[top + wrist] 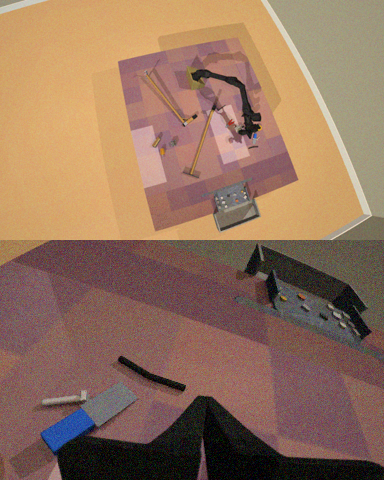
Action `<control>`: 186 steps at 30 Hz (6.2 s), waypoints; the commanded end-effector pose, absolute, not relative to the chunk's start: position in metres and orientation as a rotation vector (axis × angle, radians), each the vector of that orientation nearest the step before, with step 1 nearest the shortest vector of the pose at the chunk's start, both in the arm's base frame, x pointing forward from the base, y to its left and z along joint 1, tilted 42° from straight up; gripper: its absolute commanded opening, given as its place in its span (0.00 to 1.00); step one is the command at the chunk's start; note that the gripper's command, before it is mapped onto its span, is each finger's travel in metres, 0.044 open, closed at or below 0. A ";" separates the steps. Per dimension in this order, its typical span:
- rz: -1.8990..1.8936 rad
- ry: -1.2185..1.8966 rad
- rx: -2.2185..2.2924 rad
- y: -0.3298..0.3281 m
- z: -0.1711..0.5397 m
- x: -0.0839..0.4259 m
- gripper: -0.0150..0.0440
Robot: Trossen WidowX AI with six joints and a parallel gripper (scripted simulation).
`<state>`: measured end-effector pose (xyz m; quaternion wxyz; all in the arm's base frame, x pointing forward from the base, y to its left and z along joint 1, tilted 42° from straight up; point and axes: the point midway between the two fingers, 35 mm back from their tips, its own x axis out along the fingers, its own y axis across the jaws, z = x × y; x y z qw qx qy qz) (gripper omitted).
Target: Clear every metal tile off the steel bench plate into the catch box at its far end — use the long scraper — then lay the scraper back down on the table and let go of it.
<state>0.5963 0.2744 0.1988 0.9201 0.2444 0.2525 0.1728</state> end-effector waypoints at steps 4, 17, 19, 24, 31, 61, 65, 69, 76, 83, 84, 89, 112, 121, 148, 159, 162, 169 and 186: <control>0.326 0.583 0.424 0.246 0.173 0.602 0.25; 0.292 0.688 0.316 0.200 0.137 0.605 0.25; 0.288 0.705 0.301 0.192 0.132 0.605 0.25; 0.281 0.747 0.265 0.175 0.119 0.604 0.25; 0.273 0.806 0.219 0.150 0.101 0.600 0.25; 0.296 1.061 0.087 0.051 0.038 0.566 0.25; 0.306 1.093 0.078 0.039 0.031 0.560 0.25; 0.317 1.125 0.071 0.028 0.024 0.553 0.25; 0.339 1.179 0.063 0.008 0.014 0.539 0.25; 0.366 1.229 0.061 -0.010 0.004 0.525 0.25; 0.370 1.236 0.061 -0.013 0.003 0.523 0.25; 0.392 1.269 0.064 -0.025 -0.003 0.513 0.25; 0.513 1.391 0.116 -0.073 -0.022 0.460 0.25; 0.567 1.423 0.151 -0.088 -0.026 0.439 0.25; 0.738 1.449 0.301 -0.123 -0.028 0.378 0.25; 0.778 1.440 0.344 -0.129 -0.027 0.365 0.25; 0.778 1.440 0.343 -0.126 -0.031 0.365 0.25; 0.777 1.439 0.343 -0.114 -0.045 0.367 0.25; 0.778 1.438 0.343 -0.085 -0.079 0.366 0.25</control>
